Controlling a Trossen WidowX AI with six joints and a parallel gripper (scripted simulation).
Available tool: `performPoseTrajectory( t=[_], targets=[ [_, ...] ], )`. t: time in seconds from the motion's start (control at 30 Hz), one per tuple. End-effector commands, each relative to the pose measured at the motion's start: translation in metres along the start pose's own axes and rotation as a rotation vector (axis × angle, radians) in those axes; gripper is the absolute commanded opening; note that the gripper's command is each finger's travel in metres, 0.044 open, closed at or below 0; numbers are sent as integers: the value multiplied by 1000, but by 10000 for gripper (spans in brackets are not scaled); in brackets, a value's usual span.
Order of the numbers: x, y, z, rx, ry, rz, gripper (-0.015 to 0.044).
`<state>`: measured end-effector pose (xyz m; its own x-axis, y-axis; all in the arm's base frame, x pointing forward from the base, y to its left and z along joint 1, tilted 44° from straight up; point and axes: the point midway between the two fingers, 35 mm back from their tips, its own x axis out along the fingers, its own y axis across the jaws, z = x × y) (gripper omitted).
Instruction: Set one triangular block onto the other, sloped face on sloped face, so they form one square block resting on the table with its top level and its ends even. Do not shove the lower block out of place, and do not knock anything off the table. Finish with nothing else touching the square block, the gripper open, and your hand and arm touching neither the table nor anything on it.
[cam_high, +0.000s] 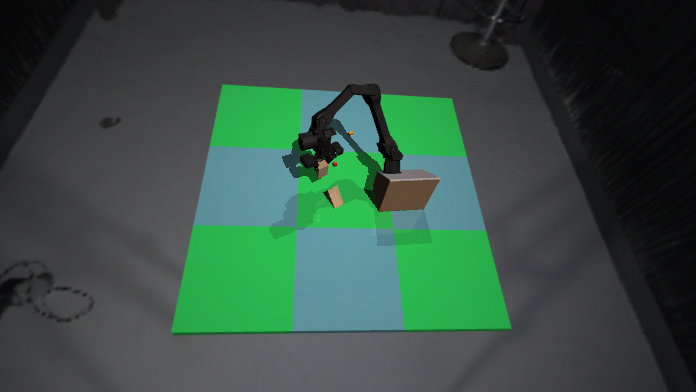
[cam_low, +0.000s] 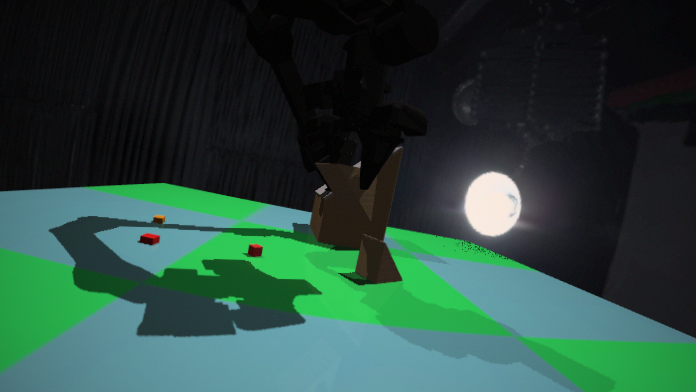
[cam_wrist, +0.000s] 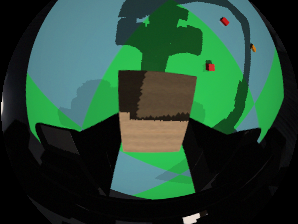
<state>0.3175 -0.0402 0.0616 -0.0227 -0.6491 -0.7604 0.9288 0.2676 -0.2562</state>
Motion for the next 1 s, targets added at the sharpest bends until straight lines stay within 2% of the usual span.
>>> performPoseTrajectory(
  t=[0.0,0.97],
  targets=[
    [-3,4,-21,-2,11,-4,0],
    [-21,-5,-160,5,-21,-40,0]
  ],
)
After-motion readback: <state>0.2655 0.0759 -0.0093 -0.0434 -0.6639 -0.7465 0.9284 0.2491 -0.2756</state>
